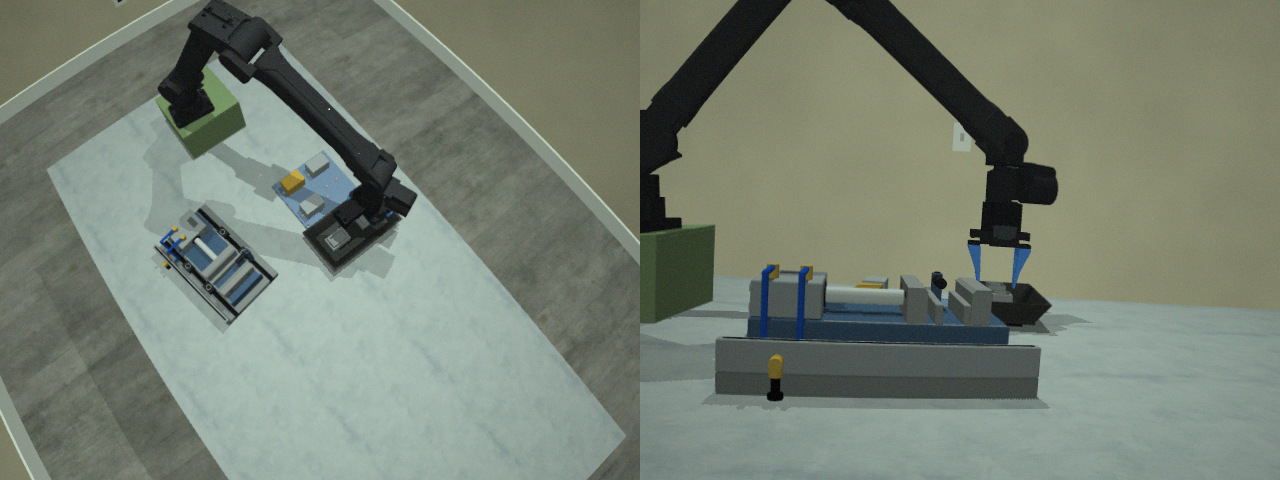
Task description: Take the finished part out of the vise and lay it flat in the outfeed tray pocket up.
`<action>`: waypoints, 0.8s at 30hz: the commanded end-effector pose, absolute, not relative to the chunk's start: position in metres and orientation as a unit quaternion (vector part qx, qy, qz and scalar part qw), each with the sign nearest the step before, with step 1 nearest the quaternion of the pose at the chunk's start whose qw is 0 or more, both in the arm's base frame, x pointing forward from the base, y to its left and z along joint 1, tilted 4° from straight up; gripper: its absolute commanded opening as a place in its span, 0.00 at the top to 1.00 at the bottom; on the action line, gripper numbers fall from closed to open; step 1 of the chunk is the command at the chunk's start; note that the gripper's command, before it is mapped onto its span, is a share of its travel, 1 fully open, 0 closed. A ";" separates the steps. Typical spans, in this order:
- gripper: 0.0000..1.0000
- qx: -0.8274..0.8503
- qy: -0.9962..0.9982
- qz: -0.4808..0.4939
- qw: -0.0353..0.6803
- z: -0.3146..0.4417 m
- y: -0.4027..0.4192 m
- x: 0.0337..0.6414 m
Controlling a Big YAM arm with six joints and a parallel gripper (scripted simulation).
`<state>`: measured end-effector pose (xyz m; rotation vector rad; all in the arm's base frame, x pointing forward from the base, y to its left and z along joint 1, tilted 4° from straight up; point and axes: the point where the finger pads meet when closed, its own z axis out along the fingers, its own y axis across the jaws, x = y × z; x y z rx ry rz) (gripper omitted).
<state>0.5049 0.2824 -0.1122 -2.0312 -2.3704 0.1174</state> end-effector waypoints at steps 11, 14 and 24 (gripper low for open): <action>0.36 -0.647 -0.762 0.027 0.005 -0.110 0.287 0.513; 0.36 -0.647 -0.762 0.024 0.004 -0.103 0.288 0.514; 0.36 -0.648 -0.762 -0.001 -0.006 -0.058 0.299 0.533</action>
